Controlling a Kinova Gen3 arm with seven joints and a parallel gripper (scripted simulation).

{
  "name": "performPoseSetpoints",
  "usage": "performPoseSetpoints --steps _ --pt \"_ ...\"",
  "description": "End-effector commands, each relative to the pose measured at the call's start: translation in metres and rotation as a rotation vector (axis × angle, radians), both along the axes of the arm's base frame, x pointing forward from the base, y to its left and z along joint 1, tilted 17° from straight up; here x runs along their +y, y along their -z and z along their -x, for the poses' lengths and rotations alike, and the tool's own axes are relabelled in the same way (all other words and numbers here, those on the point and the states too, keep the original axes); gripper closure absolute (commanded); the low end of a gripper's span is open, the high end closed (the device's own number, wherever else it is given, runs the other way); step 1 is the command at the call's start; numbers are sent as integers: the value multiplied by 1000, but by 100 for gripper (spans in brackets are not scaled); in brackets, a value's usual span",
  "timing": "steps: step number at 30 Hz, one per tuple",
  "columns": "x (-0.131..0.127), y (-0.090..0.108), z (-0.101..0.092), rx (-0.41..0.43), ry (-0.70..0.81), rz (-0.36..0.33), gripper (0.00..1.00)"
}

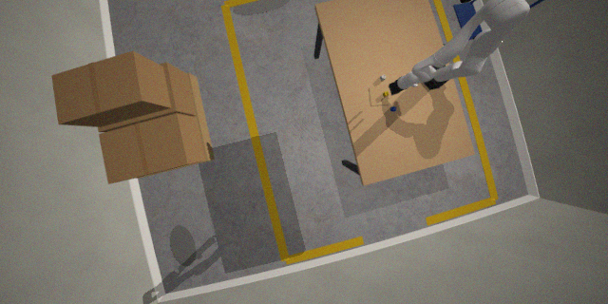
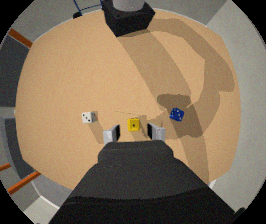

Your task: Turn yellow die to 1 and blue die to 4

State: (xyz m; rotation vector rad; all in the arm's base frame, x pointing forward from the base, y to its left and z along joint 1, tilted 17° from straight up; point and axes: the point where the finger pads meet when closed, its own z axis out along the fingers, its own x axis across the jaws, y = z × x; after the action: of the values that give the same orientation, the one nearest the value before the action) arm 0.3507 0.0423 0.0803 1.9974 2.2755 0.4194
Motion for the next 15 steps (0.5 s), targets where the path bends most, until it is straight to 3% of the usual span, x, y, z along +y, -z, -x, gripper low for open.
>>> performPoseSetpoints --steps 1,15 --pt "0 0 0 -1 0 0 0" --pt "17 0 4 13 59 -12 0"
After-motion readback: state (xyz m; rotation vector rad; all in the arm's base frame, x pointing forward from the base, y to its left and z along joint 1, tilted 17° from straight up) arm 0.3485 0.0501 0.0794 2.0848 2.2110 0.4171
